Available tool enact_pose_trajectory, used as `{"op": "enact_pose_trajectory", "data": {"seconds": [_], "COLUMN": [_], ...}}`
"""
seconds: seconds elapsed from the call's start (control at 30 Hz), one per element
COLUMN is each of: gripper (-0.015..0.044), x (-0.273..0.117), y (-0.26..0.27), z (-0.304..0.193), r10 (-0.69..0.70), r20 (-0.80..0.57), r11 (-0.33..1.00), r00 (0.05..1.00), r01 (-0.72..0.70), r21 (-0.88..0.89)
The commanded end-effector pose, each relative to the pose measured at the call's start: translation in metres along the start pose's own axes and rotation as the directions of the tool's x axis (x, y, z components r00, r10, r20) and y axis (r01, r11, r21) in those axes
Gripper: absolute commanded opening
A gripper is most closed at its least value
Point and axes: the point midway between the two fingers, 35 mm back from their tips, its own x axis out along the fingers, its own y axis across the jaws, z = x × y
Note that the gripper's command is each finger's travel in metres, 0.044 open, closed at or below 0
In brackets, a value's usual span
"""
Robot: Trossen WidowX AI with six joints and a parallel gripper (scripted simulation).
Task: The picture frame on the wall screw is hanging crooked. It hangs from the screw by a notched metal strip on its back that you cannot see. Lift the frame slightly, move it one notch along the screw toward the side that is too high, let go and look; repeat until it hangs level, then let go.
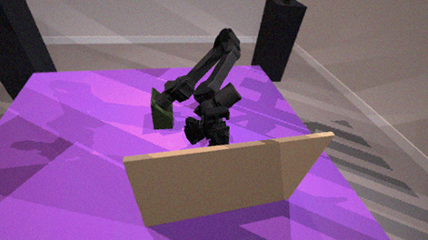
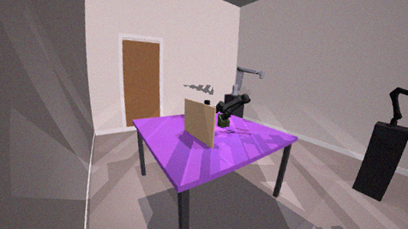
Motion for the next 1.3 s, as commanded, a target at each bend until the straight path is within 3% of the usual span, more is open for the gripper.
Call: {"op": "enact_pose_trajectory", "data": {"seconds": [0.0,1.27], "gripper": [0.0,0.0], "x": [0.0007,0.001], "y": [0.0042,-0.0047], "z": [-0.0011,-0.0015], "r10": [0.016,0.004], "r20": [-0.001,-0.003], "r11": [1.0,1.0], "r00": [1.0,1.0], "r01": [-0.016,-0.004], "r21": [-0.003,0.001]}}
